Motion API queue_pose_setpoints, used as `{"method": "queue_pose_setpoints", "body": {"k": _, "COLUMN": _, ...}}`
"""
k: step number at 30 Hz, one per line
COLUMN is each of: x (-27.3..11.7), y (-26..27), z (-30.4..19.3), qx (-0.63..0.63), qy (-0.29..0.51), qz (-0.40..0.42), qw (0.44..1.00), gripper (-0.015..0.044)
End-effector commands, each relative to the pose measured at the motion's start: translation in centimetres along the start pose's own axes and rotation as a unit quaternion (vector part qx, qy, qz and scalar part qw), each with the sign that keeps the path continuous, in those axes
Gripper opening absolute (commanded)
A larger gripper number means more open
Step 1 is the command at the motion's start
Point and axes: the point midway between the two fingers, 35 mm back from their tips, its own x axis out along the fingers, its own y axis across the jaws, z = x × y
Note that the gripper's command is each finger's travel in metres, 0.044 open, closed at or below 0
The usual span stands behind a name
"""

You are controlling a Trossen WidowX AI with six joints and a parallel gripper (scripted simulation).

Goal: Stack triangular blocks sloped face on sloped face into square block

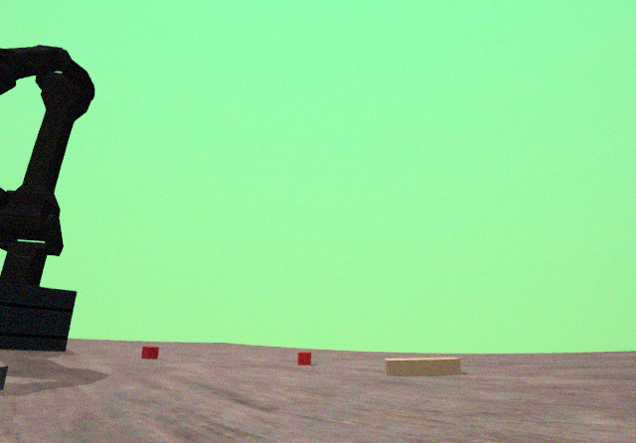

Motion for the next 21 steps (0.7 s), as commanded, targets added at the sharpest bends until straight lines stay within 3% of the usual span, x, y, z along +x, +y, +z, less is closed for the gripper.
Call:
{"method": "queue_pose_setpoints", "body": {"k": 1, "x": -0.01, "y": -0.06, "z": 0.02, "qx": 0.002, "qy": -0.001, "qz": -0.002, "qw": 1.0, "gripper": 0.0}}
{"method": "queue_pose_setpoints", "body": {"k": 21, "x": 0.76, "y": -0.12, "z": 0.21, "qx": 0.003, "qy": -0.001, "qz": -0.003, "qw": 1.0, "gripper": 0.0}}
